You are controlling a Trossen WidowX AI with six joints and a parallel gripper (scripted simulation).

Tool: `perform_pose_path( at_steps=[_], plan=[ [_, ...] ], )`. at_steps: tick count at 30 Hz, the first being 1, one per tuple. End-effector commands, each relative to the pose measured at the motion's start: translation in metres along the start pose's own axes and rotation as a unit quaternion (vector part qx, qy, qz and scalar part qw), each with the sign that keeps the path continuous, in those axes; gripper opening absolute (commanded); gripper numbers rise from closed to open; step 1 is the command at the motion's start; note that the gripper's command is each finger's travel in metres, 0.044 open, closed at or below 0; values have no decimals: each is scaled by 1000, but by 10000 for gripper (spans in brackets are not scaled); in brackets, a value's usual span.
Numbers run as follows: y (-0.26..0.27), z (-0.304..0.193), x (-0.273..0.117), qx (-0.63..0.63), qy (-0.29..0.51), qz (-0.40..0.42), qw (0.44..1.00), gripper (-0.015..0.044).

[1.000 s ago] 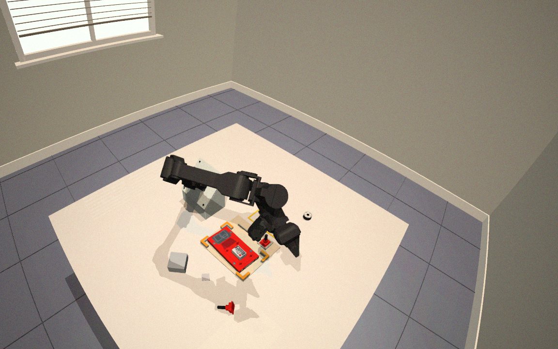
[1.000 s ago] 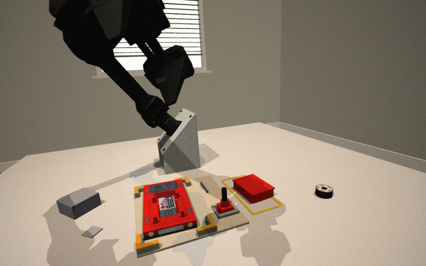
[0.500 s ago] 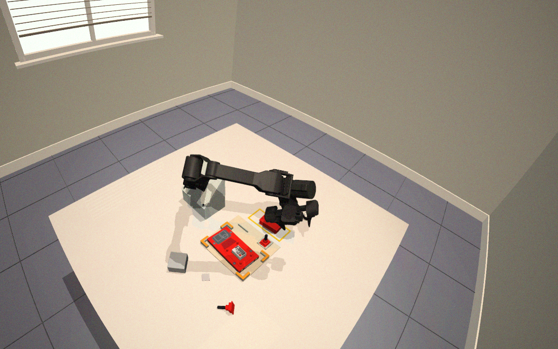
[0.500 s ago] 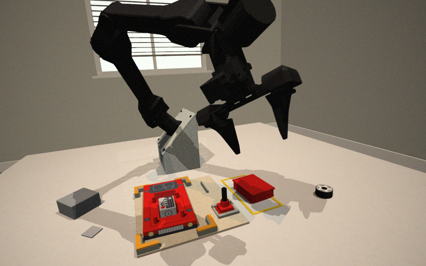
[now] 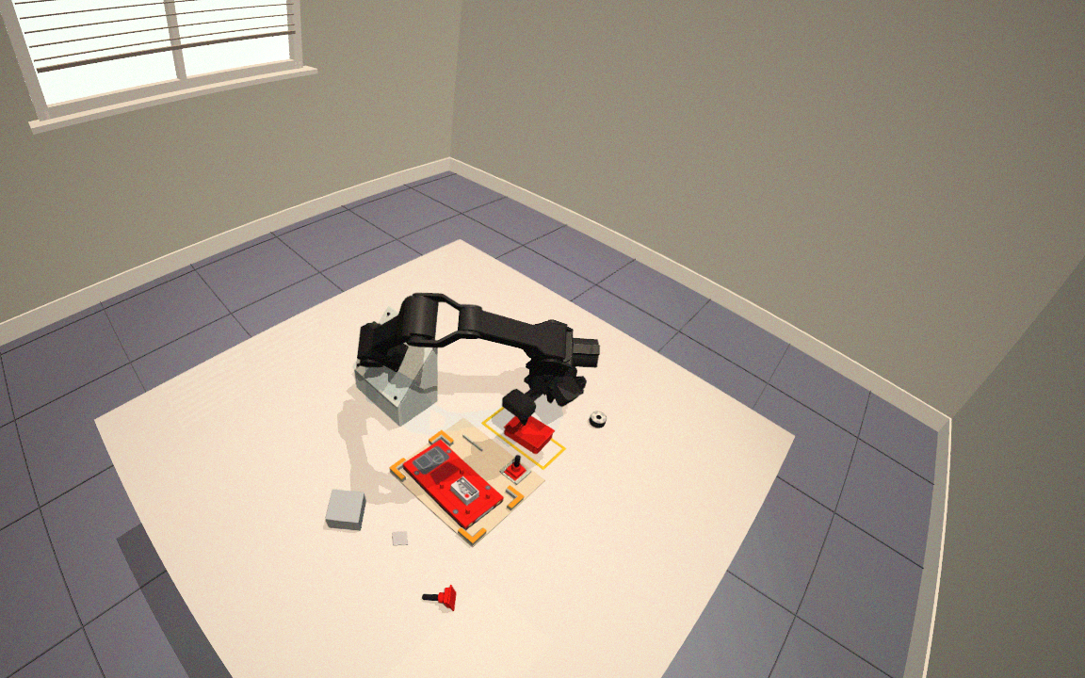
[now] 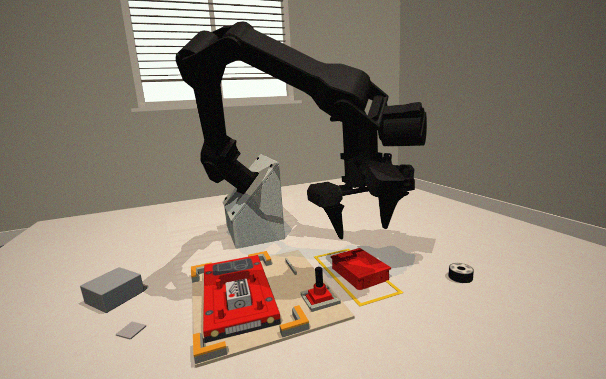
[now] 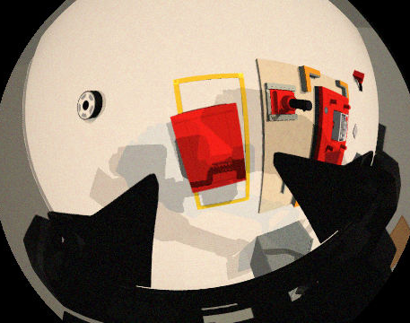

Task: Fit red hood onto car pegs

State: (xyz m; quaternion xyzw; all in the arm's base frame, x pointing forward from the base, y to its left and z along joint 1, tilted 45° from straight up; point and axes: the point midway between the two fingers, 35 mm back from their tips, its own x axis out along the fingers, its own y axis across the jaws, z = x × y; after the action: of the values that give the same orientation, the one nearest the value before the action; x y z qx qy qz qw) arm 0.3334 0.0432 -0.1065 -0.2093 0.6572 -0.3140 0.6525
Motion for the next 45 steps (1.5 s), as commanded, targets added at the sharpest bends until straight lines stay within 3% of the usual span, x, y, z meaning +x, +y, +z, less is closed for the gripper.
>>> perform_pose_path(
  at_steps=[1,45],
  plan=[
    [-1,-10,6,-40,15,-9,999,440],
    [-2,-10,38,-41,15,-9,999,440]
  ],
)
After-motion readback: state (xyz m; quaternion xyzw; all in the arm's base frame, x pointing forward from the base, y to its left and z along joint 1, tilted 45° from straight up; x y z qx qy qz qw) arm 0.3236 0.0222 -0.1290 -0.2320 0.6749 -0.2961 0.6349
